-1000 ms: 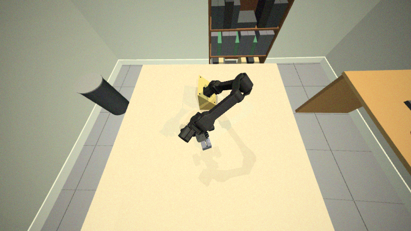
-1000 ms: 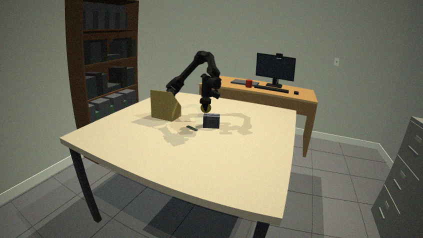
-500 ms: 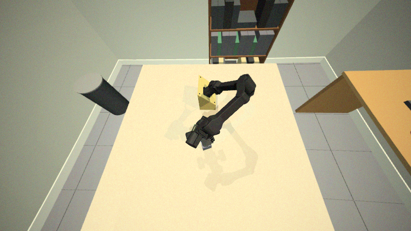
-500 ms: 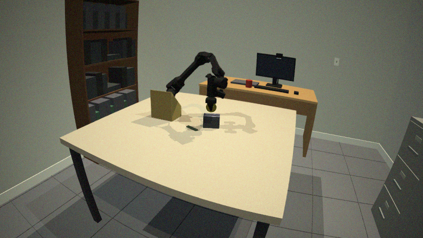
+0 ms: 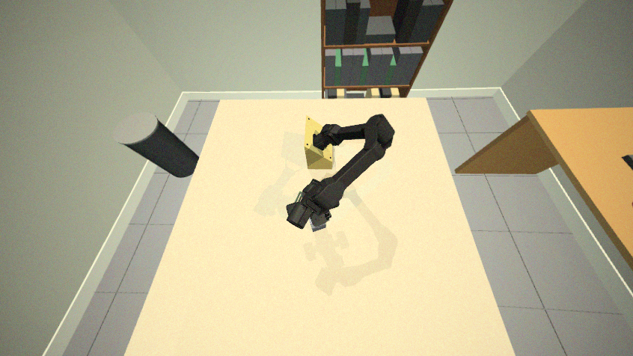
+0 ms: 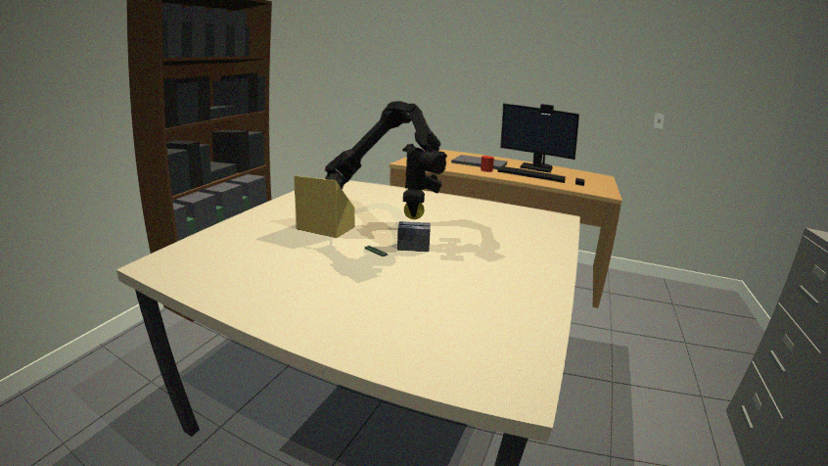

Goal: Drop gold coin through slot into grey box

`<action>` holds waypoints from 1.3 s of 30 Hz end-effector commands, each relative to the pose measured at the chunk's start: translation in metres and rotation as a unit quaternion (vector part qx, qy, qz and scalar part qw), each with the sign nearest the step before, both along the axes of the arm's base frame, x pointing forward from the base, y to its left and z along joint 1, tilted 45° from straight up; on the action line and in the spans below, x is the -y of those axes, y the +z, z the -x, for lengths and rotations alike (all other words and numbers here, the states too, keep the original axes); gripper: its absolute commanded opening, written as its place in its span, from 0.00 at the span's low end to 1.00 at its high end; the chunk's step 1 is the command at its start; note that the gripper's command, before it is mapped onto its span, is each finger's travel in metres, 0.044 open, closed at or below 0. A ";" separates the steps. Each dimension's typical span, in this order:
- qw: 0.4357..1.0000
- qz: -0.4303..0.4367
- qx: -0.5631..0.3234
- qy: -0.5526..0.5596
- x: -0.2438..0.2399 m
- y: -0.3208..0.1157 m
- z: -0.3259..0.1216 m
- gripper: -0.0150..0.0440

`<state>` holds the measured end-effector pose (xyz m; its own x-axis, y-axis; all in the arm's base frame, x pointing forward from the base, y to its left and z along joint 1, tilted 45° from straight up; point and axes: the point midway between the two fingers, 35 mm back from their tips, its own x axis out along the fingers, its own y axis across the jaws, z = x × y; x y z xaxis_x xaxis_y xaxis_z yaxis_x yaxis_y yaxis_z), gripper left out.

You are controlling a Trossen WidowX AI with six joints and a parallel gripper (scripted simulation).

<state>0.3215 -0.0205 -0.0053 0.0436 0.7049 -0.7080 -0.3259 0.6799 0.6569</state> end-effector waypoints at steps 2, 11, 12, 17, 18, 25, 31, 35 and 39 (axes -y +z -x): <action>1.000 0.000 -0.001 0.000 -0.001 0.001 -0.001 0.25; 1.000 0.001 -0.002 -0.001 -0.002 0.003 -0.002 0.25; 1.000 0.001 -0.001 0.000 -0.002 0.002 -0.002 0.25; 1.000 0.001 -0.001 0.000 -0.002 0.002 -0.002 0.25; 1.000 0.001 -0.001 0.000 -0.002 0.002 -0.002 0.25; 1.000 0.000 -0.003 -0.002 -0.006 0.000 -0.002 0.25; 1.000 0.000 -0.004 -0.003 -0.009 -0.002 -0.002 0.25; 1.000 0.000 -0.004 -0.003 -0.011 -0.004 -0.002 0.25; 1.000 0.000 -0.004 -0.003 -0.012 -0.006 -0.002 0.25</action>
<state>0.3239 -0.0101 -0.0098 0.0426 0.7014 -0.7115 -0.3228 0.6836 0.6546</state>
